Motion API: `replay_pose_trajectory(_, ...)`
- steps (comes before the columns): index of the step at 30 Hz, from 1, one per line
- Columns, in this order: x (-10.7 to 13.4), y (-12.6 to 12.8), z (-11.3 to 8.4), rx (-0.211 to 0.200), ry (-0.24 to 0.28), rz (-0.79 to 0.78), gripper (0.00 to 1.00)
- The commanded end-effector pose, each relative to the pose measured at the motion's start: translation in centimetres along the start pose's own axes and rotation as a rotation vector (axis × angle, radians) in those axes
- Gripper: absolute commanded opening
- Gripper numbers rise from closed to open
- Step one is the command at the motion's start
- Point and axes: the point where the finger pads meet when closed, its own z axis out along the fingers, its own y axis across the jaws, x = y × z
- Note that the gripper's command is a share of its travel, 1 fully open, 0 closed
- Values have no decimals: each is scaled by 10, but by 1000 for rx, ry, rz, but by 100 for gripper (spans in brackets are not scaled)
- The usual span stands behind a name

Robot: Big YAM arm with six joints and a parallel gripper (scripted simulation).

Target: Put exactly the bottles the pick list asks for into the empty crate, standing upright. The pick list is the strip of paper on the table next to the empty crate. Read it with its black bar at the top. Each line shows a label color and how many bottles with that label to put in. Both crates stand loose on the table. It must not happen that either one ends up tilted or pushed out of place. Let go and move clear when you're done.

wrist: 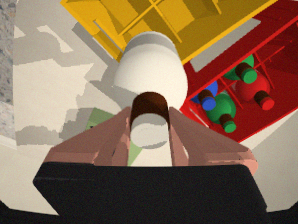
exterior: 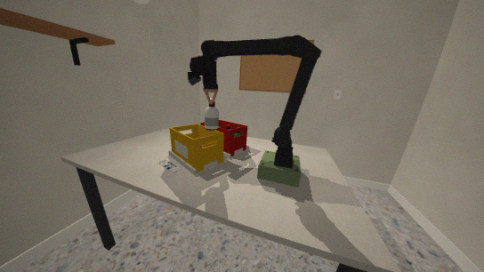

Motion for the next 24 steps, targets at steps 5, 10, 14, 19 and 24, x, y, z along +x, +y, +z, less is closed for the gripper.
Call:
replay_pose_trajectory(5, 5, 8, -16, 20, -46, 4, 0)
replay_pose_trajectory(10, -7, 1, -40, 44, -106, 10, 0)
replay_pose_trajectory(14, -4, 3, -30, 39, -94, 8, 0)
replay_pose_trajectory(19, 5, 8, -13, 22, -50, 6, 0)
replay_pose_trajectory(24, 2, 6, -16, 29, -68, 7, 0)
